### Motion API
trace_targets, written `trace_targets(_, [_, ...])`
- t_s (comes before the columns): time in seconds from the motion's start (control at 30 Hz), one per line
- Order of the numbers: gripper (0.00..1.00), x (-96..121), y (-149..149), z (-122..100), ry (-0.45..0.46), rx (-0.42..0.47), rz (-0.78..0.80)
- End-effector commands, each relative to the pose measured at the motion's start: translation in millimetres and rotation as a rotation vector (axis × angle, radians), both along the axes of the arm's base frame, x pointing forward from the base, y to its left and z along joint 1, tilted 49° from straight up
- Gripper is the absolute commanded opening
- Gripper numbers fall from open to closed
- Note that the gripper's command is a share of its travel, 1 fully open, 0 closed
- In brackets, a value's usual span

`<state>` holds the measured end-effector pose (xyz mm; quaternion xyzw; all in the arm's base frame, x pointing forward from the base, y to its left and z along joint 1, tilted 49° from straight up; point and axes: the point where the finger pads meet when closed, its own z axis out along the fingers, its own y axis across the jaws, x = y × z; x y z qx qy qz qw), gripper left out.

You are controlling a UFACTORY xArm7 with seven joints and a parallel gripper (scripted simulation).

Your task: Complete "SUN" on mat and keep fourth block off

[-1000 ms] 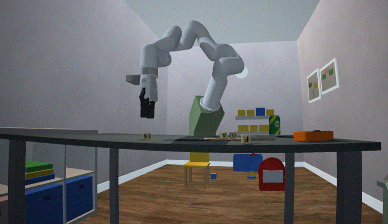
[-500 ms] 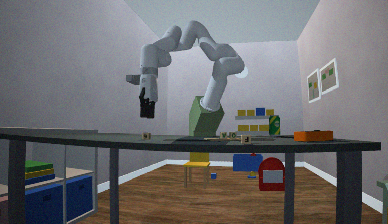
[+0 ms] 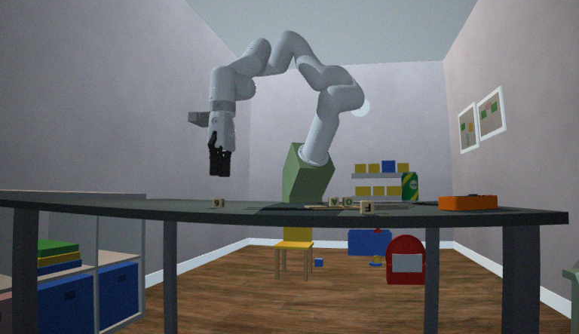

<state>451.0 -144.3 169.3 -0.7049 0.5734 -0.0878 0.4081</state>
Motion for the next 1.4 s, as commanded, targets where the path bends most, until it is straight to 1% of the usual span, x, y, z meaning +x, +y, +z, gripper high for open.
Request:
trace_targets(0.0, [0.64, 1, -1, 0, -0.002, -0.001, -0.002])
trace_targets(0.47, [0.64, 8, 5, -8, -0.002, -0.001, -0.001])
trace_targets(0.97, [0.64, 22, 15, -23, -0.002, -0.001, -0.001])
trace_targets(1.37, [0.64, 28, 20, -30, -0.002, -0.001, -0.001])
